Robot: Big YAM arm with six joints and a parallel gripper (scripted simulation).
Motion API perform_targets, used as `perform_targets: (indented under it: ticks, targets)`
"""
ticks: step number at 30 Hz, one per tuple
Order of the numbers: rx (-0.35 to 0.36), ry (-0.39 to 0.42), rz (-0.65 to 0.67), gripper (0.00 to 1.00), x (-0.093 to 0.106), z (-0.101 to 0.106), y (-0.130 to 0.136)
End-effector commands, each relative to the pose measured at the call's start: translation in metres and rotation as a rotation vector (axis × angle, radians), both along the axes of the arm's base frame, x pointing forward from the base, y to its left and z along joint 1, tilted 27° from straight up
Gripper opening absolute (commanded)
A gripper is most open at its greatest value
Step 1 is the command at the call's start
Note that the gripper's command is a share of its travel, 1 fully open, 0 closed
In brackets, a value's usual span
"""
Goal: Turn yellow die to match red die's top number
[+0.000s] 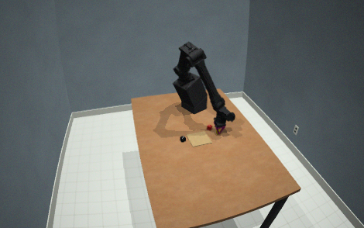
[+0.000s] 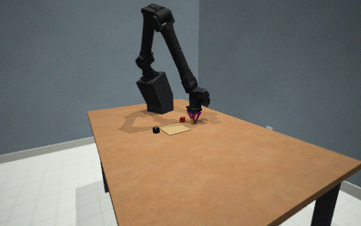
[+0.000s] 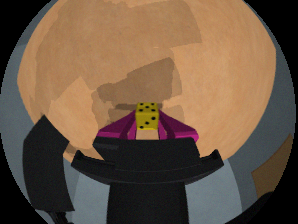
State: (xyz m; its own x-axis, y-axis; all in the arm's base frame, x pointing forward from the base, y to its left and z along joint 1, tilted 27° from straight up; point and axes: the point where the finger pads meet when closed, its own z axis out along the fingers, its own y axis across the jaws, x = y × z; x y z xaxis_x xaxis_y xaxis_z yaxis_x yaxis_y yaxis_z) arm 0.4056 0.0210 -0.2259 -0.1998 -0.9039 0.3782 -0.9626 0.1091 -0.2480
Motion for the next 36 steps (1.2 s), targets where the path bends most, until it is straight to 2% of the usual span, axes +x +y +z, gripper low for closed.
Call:
perform_targets:
  ticks: [1,26,29,30,31,33,36]
  targets:
    - [0.003,0.007,-0.014,0.26,-0.001,-0.008,-0.008]
    - [0.003,0.007,-0.014,0.26,-0.001,-0.008,-0.008]
    - [0.0,0.022,-0.021,0.26,-0.007,-0.007,-0.009]
    - [-0.001,0.03,-0.029,0.26,-0.012,-0.005,-0.009]
    - [0.007,-0.006,-0.029,0.26,0.0,0.011,-0.005]
    - [0.007,-0.006,-0.029,0.26,0.0,0.011,-0.005]
    - [0.007,-0.007,0.003,0.26,-0.003,0.024,0.014]
